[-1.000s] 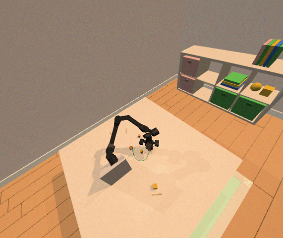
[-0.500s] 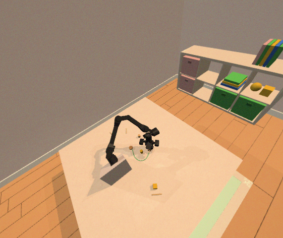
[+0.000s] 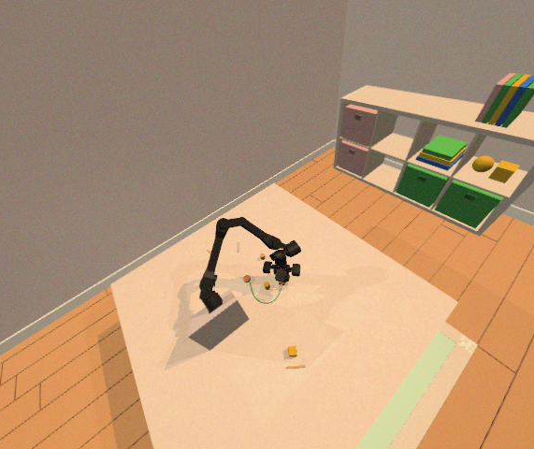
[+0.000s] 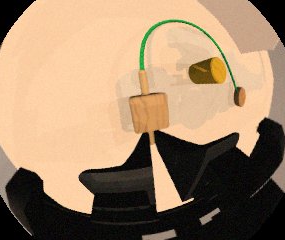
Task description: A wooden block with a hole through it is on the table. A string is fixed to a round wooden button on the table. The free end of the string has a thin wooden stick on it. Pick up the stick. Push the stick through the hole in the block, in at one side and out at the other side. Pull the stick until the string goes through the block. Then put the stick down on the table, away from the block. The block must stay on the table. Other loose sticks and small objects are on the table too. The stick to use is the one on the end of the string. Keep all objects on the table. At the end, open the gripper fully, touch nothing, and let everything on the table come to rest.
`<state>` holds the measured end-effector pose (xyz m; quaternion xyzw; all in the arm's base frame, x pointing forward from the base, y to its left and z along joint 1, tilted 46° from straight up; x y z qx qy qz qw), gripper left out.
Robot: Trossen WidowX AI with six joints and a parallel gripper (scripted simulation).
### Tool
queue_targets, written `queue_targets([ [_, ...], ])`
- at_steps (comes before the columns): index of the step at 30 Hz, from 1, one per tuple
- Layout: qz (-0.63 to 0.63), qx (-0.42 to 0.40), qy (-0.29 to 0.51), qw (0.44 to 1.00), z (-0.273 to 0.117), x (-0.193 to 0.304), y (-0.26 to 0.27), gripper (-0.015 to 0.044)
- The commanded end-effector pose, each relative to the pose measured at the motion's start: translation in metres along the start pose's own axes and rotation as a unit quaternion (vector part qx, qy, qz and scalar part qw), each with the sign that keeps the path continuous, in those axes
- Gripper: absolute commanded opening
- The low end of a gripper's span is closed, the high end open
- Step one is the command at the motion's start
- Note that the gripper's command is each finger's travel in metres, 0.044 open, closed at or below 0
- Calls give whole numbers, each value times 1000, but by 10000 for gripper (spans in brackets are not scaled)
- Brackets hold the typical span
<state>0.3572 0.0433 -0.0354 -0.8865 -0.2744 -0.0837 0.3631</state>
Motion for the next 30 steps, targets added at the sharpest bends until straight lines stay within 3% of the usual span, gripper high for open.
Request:
queue_targets([
  [1,-1,0,-1,1000,0,3,-1,0],
  [30,-3,-1,-2,1000,0,37,-9,0],
])
Point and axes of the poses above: the point midway between the two fingers, 35 mm back from their tips, its own z axis out along the fingers, its own y axis across the jaws, x = y × z, the point moved 7 cm from there along -z, back along the fingers, and after that the axes turned 12 degrees about z, right-handed, at the moved point
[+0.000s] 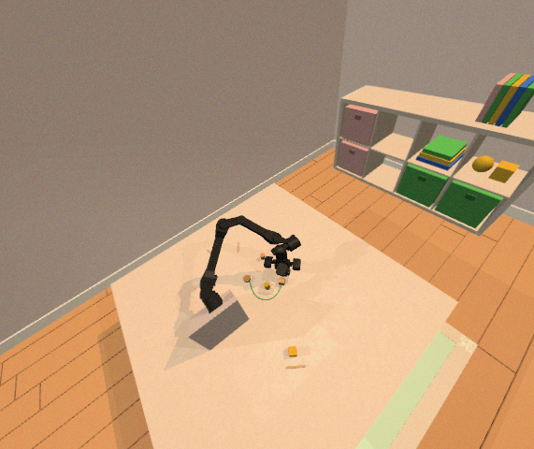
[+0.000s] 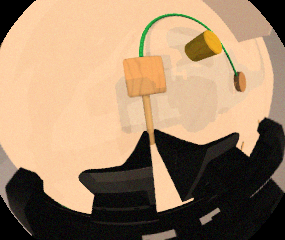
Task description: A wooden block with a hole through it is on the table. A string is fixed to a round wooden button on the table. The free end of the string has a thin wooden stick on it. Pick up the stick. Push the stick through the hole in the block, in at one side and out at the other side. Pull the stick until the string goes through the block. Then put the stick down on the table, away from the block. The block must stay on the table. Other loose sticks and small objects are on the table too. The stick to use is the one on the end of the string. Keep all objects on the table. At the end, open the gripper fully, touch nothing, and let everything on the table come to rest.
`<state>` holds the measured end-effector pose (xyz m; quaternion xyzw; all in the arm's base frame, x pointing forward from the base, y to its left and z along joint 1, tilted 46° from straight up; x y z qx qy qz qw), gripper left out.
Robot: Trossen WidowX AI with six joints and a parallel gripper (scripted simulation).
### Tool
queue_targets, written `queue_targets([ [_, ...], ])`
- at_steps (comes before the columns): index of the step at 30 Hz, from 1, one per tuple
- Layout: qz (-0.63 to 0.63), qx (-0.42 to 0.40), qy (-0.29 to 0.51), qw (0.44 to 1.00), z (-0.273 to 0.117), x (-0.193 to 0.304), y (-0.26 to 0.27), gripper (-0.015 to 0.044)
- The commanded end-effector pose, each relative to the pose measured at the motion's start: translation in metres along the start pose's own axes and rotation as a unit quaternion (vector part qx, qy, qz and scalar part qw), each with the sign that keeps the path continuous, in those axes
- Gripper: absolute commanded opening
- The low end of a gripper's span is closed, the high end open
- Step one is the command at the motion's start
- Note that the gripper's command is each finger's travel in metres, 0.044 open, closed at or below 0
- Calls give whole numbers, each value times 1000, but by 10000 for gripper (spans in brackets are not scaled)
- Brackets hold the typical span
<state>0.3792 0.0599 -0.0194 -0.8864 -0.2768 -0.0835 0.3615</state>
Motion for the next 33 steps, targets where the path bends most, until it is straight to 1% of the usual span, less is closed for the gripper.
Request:
queue_targets([
  [1,-1,0,0,1000,1,7,-2,0],
  [33,10,-3,2,1000,-2,45,-11,0],
])
Point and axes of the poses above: the point midway between the two fingers, 35 mm back from their tips, its own z axis out along the fingers, its own y axis across the jaws, x = y × z, the point moved 7 cm from there along -z, back along the fingers, and after that the axes turned 12 degrees about z, right-handed, at the moved point
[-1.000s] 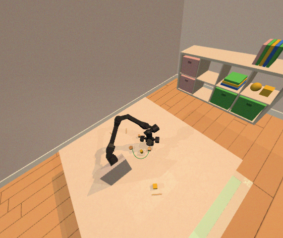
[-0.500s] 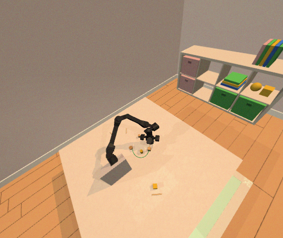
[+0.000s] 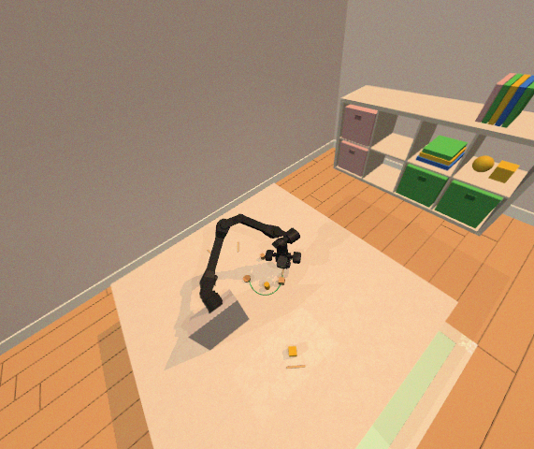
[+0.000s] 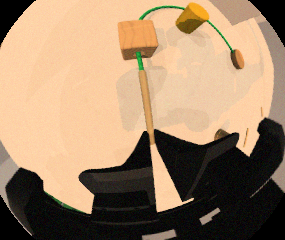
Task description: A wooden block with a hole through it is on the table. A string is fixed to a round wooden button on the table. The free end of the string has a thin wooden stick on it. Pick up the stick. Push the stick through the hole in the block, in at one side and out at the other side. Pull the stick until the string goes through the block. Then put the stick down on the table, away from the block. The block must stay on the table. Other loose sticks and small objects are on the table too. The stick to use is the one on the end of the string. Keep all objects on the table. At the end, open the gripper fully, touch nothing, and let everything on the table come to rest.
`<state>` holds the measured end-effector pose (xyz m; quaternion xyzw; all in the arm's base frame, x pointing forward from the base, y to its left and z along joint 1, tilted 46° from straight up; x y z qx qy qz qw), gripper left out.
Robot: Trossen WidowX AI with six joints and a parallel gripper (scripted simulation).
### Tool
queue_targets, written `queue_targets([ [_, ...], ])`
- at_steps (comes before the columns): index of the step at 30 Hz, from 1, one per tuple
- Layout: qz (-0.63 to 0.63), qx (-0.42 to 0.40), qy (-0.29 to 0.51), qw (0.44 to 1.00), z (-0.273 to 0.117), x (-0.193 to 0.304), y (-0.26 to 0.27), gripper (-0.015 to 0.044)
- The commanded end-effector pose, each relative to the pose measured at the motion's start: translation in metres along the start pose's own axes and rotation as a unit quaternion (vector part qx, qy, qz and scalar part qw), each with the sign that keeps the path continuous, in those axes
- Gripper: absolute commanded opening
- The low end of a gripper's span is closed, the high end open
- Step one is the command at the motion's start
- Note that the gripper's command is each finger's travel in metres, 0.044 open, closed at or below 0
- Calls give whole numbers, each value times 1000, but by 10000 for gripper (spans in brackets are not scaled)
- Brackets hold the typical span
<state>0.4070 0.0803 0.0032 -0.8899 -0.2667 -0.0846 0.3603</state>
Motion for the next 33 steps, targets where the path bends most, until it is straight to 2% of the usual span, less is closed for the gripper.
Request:
queue_targets([
  [1,1,0,-2,1000,2,6,-2,0],
  [33,10,5,-4,1000,10,37,-6,0],
])
Point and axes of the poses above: the point midway between the two fingers, 35 mm back from their tips, its own z axis out along the fingers, its own y axis across the jaws, x = y × z, the point moved 7 cm from there along -z, back along the fingers, and after that the axes turned 12 degrees about z, right-handed, at the moved point
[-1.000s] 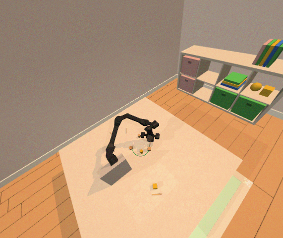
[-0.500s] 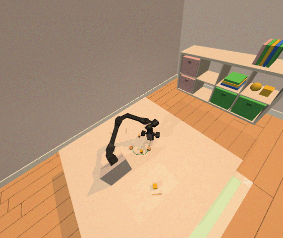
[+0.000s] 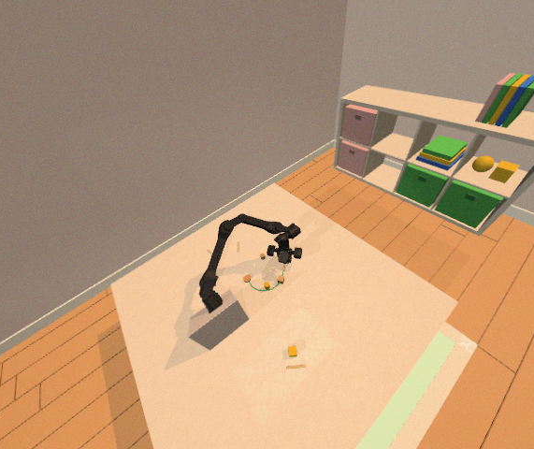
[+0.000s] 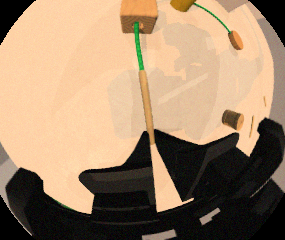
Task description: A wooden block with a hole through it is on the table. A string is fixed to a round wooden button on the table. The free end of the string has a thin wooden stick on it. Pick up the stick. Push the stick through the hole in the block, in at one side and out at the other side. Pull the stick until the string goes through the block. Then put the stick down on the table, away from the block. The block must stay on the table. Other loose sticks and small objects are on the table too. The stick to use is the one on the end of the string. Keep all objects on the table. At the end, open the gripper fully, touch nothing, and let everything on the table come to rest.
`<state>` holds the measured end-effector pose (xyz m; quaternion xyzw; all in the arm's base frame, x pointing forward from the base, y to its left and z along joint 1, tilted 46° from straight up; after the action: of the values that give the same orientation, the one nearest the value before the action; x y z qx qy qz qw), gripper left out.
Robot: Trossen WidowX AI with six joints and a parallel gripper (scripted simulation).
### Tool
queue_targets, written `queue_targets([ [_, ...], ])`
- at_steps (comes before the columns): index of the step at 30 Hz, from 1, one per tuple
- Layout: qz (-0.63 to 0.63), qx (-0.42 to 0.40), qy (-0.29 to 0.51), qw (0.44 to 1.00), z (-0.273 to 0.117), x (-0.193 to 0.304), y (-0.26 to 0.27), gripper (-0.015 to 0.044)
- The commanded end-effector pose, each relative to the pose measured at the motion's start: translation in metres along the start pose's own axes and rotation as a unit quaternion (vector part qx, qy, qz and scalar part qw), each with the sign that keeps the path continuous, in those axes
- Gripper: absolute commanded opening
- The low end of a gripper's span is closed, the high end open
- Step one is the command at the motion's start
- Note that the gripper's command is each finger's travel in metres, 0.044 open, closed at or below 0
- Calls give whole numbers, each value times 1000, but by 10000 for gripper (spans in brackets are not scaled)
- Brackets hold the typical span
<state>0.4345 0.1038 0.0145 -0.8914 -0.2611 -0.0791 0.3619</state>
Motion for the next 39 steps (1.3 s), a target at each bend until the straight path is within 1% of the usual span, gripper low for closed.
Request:
queue_targets([
  [1,2,3,-1,1000,3,1,0,0],
  [9,2,3,-1,1000,3,1,0,0],
  [15,1,0,-1,1000,0,0,0,158],
  [17,1,0,-1,1000,-10,0,1,210],
  [20,1,-3,-2,1000,-57,-2,3,210],
  [22,1,-3,-1,1000,-77,-5,3,210],
  [27,1,-3,-1,1000,-80,-5,3,210],
  [33,7,-6,8,1000,-81,-5,7,367],
  [34,7,-7,8,1000,-84,-5,7,394],
  [36,6,-8,9,1000,-102,-6,7,440],
  [39,6,-8,9,1000,-105,-6,7,440],
])
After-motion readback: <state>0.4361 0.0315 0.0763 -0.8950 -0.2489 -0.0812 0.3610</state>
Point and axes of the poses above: the point midway between the two fingers, 35 mm back from their tips, its own z axis out along the fingers, its own y axis across the jaws, x = y × z, the point moved 7 cm from there along -z, back along the fingers, and after that the axes turned 12 degrees about z, right-handed, at the moved point
